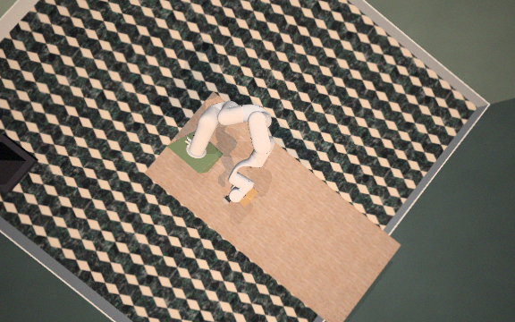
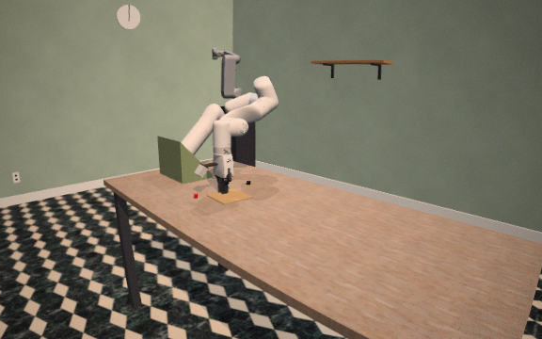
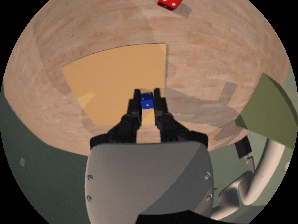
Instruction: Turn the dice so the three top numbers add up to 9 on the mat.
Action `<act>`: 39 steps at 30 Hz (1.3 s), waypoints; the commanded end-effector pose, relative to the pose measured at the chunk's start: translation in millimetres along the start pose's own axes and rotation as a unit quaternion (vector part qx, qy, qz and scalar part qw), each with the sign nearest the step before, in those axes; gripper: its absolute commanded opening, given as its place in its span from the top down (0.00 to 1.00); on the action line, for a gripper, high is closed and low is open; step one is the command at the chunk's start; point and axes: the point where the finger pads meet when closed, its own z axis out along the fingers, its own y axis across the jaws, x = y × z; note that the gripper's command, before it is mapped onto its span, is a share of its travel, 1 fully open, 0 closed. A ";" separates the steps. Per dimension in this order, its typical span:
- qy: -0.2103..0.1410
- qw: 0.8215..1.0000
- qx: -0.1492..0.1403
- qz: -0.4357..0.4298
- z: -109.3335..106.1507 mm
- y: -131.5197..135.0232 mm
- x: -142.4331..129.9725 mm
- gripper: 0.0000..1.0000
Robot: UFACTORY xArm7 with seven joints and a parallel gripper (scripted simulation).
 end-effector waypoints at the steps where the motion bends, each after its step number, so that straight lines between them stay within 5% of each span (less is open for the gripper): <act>1: 0.001 1.000 0.002 0.000 -1.9 -1.1 0.9 0.89; 18: 0.001 1.000 0.002 0.000 -1.9 -1.1 0.9 0.69; 32: 0.001 1.000 0.002 0.000 -3.6 -1.1 0.9 0.69; 39: 0.001 1.000 0.002 0.000 -24.9 -1.1 0.8 0.69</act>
